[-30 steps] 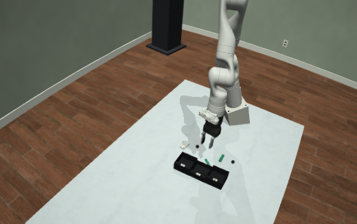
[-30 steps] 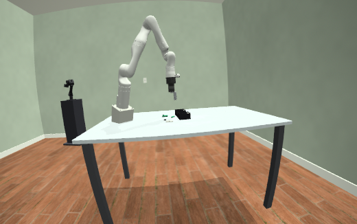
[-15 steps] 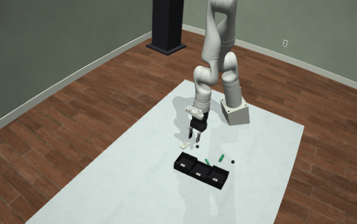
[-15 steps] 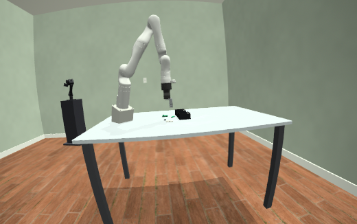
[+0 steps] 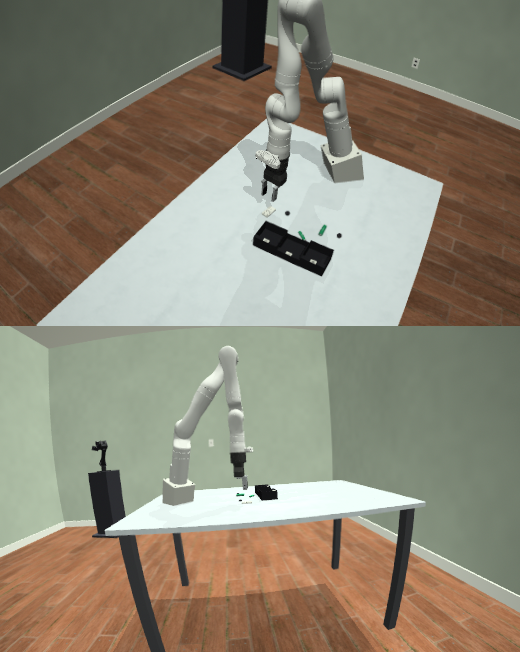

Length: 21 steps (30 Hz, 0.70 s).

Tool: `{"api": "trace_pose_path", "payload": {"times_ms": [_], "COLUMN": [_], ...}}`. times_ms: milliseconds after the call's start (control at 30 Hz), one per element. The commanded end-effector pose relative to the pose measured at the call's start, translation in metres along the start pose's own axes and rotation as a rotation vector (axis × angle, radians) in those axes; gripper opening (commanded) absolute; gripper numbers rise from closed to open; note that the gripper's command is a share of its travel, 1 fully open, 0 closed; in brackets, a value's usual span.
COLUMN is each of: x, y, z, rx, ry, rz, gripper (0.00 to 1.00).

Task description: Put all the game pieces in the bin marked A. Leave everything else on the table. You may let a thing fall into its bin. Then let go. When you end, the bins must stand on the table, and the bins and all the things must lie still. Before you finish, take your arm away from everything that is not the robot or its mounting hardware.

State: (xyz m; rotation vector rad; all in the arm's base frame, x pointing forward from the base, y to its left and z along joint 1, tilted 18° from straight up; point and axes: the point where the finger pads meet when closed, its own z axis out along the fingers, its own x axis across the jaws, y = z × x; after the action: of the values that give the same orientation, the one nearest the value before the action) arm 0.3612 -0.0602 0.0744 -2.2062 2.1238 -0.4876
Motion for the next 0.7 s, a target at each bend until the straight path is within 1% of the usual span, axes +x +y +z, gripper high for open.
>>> {"api": "trace_pose_path", "payload": {"times_ms": [0,400,667], "x": [0.009,-0.005,-0.008], "y": [0.0,-0.002,-0.003], "z": [0.001,0.001,0.001], "rx": [-0.002,-0.002,-0.002], "ry": [0.003,0.003,0.003], "rz": [0.026,0.026,0.026], "gripper": [0.79,0.79,0.79]}}
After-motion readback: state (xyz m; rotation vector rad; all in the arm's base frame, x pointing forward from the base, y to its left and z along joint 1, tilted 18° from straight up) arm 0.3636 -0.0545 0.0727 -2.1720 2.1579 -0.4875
